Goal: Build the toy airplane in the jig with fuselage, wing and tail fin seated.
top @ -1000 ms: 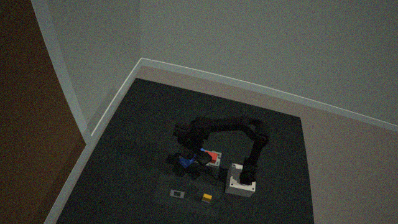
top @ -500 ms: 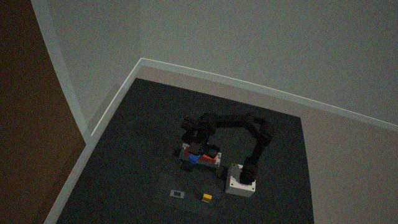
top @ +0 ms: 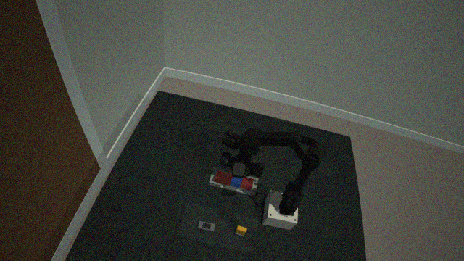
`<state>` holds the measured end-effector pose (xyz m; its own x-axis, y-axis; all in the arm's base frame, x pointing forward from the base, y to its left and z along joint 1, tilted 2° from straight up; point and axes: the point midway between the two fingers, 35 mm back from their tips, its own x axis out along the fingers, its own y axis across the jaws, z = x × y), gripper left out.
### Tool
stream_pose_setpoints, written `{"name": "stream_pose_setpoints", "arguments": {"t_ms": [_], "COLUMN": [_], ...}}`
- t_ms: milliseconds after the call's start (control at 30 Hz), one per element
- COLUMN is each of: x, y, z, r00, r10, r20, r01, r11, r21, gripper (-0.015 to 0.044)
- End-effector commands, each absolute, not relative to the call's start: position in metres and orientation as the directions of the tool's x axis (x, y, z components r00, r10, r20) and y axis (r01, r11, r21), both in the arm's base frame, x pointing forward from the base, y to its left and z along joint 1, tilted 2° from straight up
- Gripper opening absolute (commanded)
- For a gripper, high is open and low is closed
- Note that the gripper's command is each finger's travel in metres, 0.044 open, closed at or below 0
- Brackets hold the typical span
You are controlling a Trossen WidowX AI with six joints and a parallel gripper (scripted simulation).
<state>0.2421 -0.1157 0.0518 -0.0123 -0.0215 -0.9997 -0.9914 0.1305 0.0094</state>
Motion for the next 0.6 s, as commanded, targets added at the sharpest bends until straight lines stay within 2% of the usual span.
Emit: {"name": "stream_pose_setpoints", "arguments": {"t_ms": [0, 100, 367, 567], "x": [0.2325, 0.2291, 0.2291, 0.2291], "y": [-0.1232, -0.1258, -0.1258, -0.1258], "z": [0.0500, 0.0491, 0.0491, 0.0491], "r00": [-0.012, -0.012, -0.012, -0.012], "r10": [-0.027, -0.027, -0.027, -0.027], "r20": [-1.000, -1.000, -1.000, -1.000], "r01": [-0.998, -0.999, -0.999, -0.999], "r11": [0.066, 0.040, 0.040, 0.040], "r21": [0.010, 0.011, 0.011, 0.011], "gripper": [0.0000, 0.0000, 0.0197, 0.0197]}}
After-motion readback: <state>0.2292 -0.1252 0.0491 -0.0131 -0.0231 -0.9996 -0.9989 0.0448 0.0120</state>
